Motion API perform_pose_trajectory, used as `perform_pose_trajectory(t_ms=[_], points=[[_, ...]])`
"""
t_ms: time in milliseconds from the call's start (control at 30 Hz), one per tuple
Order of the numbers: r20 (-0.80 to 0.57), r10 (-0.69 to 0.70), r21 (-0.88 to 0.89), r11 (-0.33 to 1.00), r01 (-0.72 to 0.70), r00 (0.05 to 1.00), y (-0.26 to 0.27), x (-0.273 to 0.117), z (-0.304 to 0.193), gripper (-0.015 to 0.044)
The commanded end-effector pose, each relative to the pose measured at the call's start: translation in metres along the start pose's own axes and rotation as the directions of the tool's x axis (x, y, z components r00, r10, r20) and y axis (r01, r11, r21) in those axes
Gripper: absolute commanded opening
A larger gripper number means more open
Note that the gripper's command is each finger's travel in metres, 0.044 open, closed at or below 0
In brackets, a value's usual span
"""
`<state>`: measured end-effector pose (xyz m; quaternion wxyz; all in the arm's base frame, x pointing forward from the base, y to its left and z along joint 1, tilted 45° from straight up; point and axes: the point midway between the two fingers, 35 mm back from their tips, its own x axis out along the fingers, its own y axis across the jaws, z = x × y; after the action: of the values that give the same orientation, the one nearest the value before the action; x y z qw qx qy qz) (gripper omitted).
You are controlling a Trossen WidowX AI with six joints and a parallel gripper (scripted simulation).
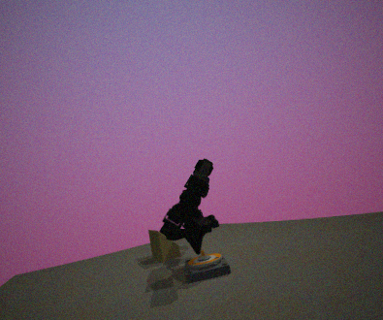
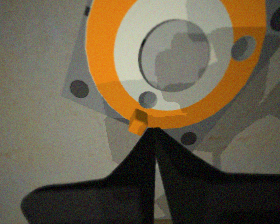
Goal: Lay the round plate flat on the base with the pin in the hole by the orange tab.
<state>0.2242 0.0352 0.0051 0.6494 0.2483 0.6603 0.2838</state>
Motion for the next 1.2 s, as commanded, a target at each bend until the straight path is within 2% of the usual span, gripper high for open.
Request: perform_pose_trajectory(t_ms=[0, 1167], points=[[0.010, 0.003, -0.007, 1.000, -0.003, 1.000, 0.008, -0.002, 0.004, 0.0000], [0.011, 0.004, -0.008, 1.000, -0.004, 1.000, 0.035, -0.007, 0.033, 0.0000]])
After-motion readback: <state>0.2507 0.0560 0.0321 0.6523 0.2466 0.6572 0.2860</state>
